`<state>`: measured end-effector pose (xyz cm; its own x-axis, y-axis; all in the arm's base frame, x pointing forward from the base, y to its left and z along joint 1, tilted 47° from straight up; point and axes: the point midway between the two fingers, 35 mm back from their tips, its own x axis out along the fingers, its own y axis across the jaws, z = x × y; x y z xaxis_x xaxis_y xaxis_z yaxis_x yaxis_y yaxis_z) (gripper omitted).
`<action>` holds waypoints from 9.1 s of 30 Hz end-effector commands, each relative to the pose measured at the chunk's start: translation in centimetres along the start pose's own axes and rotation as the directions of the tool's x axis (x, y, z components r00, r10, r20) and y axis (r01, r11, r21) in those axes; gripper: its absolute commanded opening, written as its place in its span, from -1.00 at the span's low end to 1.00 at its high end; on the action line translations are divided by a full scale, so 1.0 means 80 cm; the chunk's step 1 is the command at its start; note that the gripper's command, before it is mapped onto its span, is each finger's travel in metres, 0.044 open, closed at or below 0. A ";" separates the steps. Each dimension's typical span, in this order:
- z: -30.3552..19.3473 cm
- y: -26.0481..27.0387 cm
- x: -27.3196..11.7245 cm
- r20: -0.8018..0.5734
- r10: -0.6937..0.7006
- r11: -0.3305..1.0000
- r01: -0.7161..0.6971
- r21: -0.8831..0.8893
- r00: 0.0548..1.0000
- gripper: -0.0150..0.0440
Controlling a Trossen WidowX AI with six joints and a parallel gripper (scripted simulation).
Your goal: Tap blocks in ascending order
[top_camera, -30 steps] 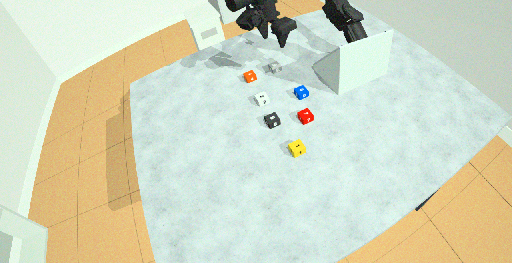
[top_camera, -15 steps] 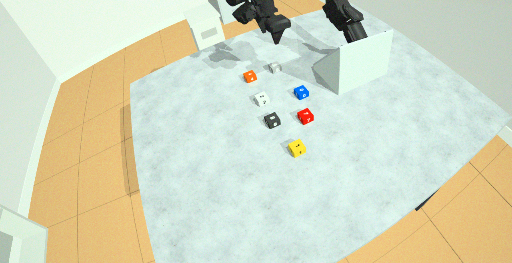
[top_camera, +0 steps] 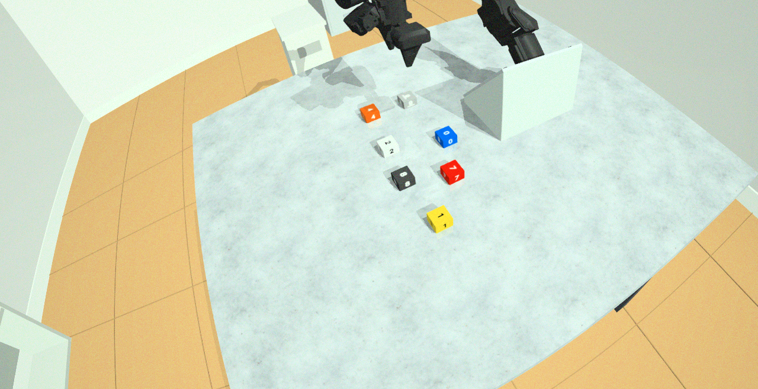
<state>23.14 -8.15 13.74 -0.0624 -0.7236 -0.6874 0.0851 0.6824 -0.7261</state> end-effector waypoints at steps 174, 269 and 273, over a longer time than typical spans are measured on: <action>0.103 -0.014 0.003 -0.007 -0.004 1.000 0.004 -0.011 1.000 0.86; -0.023 0.172 0.142 -0.010 -0.002 1.000 0.002 -0.015 1.000 -0.42; -0.022 0.172 0.107 -0.009 0.000 1.000 0.000 -0.014 1.000 -0.42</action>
<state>21.72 -6.09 -3.42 -0.0784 -0.7257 -0.6835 0.0645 0.6805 -0.7299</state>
